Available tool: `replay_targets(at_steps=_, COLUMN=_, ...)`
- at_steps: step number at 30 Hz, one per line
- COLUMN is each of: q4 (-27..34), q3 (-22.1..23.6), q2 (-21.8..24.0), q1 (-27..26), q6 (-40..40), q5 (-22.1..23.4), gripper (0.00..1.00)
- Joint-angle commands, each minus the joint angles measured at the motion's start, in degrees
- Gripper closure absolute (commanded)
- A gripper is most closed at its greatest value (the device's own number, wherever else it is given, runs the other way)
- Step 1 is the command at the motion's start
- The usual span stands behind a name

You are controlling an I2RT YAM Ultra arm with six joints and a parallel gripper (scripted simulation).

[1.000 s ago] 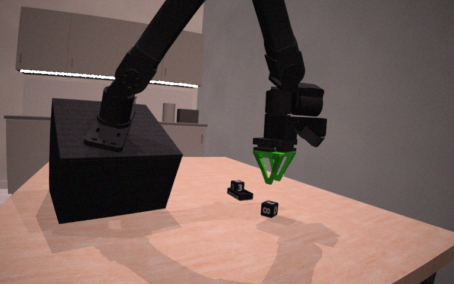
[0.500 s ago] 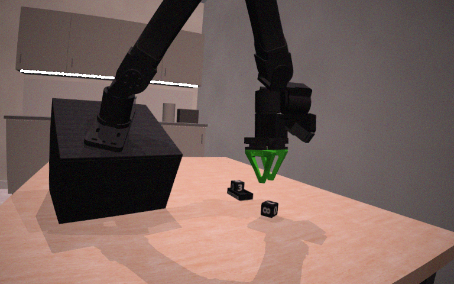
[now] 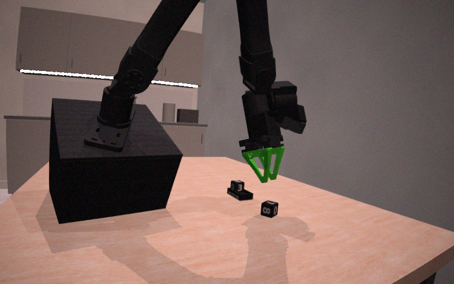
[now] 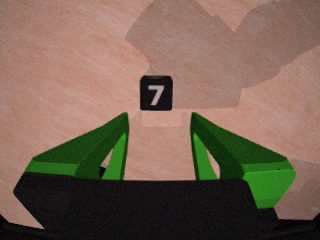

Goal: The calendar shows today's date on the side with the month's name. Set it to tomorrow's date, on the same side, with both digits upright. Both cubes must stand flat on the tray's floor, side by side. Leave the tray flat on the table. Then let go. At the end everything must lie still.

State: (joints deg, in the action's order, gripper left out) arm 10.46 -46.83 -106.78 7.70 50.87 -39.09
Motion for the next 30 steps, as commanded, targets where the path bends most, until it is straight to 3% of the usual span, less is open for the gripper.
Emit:
replay_targets(at_steps=1, q4=-7.5, q3=2.3, q2=-0.6, q1=2.2, q6=-0.9, q5=-5.5, gripper=0.55)
replay_targets(at_steps=5, q4=-16.0, q3=6.1, q2=-1.9, q1=4.3, q6=-2.0, q5=-10.9, gripper=0.55)
replay_targets(at_steps=17, q4=-21.4, q3=7.8, q2=-3.3, q1=5.2, q6=-3.3, q5=-13.5, gripper=0.55)
replay_targets(at_steps=22, q4=-31.5, q3=10.0, q2=-6.5, q1=6.3, q6=-6.8, q5=-17.2, gripper=0.55)
replay_targets(at_steps=24, q4=-31.5, q3=10.0, q2=-6.5, q1=6.3, q6=-6.8, q5=-17.2, gripper=0.55)
replay_targets(at_steps=30, q4=-45.9, q3=13.2, q2=-11.1, q1=7.9, q6=-11.7, q5=-22.5, gripper=0.55)
